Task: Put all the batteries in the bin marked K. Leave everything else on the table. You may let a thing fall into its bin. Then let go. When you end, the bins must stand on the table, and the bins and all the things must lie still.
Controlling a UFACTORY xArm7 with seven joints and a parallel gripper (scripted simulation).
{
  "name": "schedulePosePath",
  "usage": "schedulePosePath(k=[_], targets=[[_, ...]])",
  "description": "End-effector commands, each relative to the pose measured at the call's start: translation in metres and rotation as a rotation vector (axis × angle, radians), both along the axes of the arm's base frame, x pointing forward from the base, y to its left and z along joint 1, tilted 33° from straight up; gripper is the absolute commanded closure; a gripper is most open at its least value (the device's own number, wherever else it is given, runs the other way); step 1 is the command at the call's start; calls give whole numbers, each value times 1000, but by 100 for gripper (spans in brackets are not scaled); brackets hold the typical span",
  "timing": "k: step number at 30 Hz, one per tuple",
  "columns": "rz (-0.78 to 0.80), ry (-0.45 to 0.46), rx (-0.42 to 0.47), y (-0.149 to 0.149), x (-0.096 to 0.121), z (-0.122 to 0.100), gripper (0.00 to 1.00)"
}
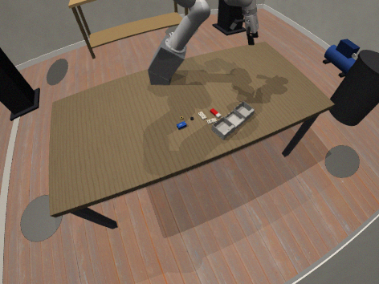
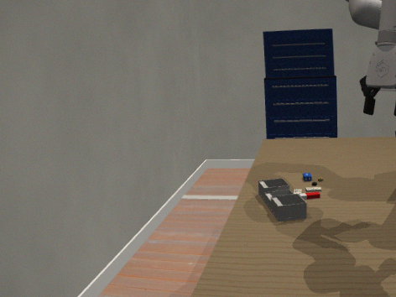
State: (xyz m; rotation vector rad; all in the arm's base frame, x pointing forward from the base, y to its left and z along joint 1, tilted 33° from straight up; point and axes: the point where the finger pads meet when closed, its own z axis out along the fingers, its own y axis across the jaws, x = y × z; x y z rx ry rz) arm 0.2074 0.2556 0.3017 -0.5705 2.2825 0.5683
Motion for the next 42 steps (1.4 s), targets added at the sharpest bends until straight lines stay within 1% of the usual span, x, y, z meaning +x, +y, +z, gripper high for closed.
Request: schedulePosePath(k=[1, 17, 18, 28, 29, 35, 36, 38, 39, 40, 42], targets=[[0, -2, 2, 0, 0, 2, 0], [0, -2, 2, 0, 0, 2, 0], [0, -2, 2, 4, 3, -5, 93], [0, -1, 2, 40, 31, -76, 93], [0, -1, 2, 42, 32, -80, 93], [0, -1, 2, 42, 32, -80, 93], [38, -24, -22, 34, 35, -83, 93], [-38, 41, -14, 21, 42, -84, 93], [-76, 73, -11, 21, 42, -84, 93], [-111, 98, -7, 16, 47, -87, 93], [-145, 119, -3, 8, 56, -91, 93]])
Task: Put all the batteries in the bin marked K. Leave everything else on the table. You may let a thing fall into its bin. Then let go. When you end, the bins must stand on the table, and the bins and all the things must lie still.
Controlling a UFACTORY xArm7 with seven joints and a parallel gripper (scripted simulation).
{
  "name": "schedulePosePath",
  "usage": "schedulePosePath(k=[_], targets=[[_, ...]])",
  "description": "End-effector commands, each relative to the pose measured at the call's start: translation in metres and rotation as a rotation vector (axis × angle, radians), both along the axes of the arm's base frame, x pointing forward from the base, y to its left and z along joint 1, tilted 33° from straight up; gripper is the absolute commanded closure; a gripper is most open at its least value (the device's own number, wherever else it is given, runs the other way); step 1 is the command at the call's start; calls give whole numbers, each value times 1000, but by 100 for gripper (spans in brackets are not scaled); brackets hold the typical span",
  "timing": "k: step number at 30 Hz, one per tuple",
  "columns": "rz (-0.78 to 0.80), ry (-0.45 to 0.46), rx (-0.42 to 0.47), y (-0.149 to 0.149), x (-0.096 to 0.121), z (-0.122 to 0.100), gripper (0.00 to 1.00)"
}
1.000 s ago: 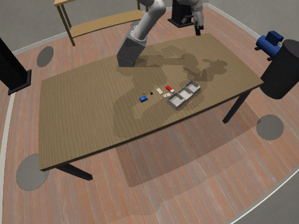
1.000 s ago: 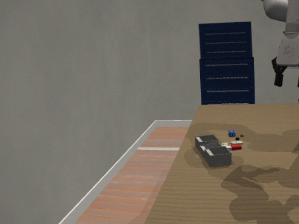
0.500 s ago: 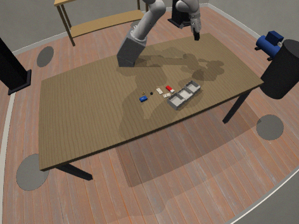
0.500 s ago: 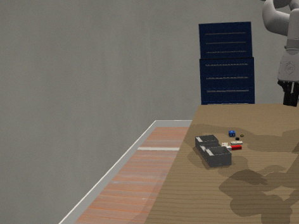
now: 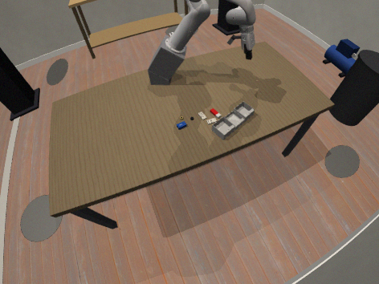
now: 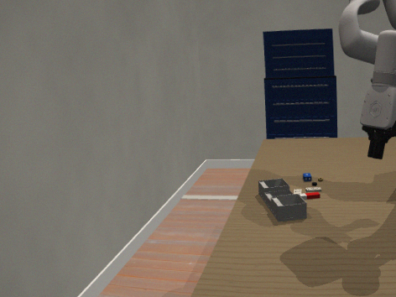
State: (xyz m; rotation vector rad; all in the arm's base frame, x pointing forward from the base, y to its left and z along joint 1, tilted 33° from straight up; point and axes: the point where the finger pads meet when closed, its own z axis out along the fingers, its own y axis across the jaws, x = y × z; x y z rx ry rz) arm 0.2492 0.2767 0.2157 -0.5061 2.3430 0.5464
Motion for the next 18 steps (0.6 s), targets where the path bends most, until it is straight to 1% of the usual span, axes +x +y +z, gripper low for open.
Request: schedulePosePath(k=[1, 2, 4, 6, 7, 9, 12, 14, 18], targets=[[-125, 93, 15, -13, 14, -5, 93], [-162, 121, 20, -13, 14, -5, 93], [-232, 166, 30, -25, 24, -11, 93], [-277, 196, 36, -28, 27, -12, 93], [-319, 222, 43, -34, 32, -15, 93], [-319, 222, 43, -34, 32, -15, 93], [-445, 300, 65, -53, 45, -24, 93], [-510, 340, 77, -57, 48, -27, 93], [-660, 429, 110, -79, 61, -37, 93]])
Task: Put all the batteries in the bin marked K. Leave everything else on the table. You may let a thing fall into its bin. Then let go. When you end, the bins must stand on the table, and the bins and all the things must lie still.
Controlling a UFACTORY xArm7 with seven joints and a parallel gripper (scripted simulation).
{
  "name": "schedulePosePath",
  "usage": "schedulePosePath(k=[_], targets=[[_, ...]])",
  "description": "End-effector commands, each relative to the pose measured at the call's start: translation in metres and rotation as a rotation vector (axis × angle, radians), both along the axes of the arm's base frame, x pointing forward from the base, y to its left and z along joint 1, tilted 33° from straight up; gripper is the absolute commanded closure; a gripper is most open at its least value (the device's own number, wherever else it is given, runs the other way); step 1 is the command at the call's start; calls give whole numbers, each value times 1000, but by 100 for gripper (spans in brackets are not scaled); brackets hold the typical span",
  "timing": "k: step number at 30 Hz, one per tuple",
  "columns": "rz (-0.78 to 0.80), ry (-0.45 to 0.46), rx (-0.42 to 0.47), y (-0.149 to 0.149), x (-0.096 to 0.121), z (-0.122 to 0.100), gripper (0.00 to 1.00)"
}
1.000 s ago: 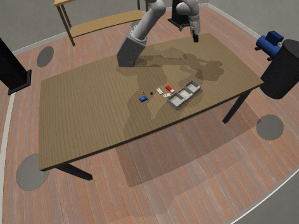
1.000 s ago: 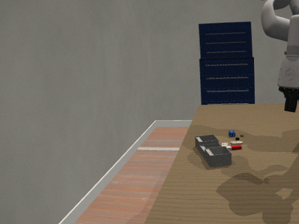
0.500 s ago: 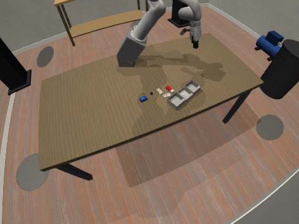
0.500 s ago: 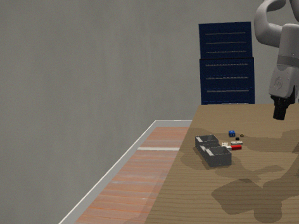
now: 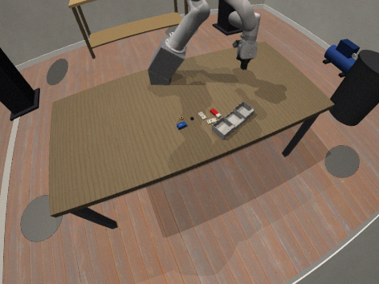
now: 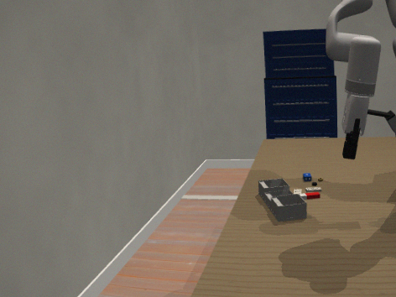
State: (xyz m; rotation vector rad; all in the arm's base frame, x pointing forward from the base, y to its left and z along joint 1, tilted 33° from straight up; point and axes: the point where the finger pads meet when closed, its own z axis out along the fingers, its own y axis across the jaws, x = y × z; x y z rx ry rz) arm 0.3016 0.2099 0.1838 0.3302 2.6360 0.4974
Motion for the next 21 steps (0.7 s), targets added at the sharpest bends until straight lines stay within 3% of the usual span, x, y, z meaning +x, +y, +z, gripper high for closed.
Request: schedulePosePath(k=[1, 6, 8, 21], targets=[[-134, 76, 26, -19, 12, -8, 93], [-322, 177, 67, -44, 23, -19, 93], [-322, 177, 67, -44, 23, -19, 93], [-841, 431, 208, -109, 40, -46, 93]])
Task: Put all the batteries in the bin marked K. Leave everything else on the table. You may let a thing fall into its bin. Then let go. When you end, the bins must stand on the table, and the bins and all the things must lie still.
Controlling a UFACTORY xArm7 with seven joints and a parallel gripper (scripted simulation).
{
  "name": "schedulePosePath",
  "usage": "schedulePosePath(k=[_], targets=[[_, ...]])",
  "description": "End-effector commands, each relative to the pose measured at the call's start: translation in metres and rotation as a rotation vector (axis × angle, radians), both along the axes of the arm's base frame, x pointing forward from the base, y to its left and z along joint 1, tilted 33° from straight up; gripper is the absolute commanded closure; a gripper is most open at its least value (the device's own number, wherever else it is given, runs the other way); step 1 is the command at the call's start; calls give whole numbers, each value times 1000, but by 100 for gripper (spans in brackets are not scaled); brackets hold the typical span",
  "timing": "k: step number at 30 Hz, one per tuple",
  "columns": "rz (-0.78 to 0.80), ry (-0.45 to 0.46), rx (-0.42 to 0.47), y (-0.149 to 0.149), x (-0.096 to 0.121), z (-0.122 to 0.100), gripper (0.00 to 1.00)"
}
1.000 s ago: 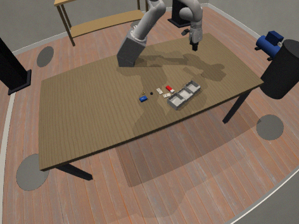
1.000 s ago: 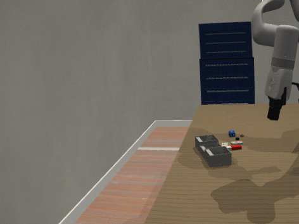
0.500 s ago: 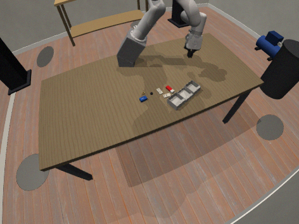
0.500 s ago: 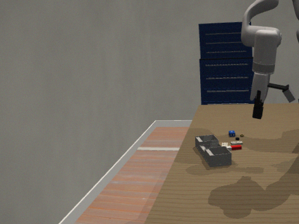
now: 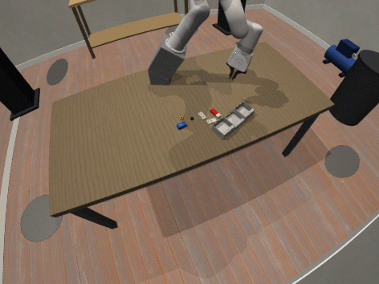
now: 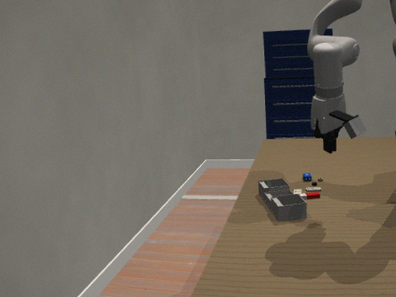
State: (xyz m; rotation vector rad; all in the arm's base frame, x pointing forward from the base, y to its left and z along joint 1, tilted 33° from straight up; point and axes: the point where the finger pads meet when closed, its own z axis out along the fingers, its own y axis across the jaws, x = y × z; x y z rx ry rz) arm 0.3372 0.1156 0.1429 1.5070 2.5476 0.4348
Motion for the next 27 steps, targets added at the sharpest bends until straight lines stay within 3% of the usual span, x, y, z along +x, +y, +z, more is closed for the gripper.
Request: schedulePosePath(k=[1, 4, 8, 27], targets=[[-140, 61, 38, -15, 4, -5, 93], [-178, 78, 48, -15, 4, -5, 93], [-350, 148, 98, -41, 7, -16, 93], [-1038, 393, 336, -100, 13, -39, 93]])
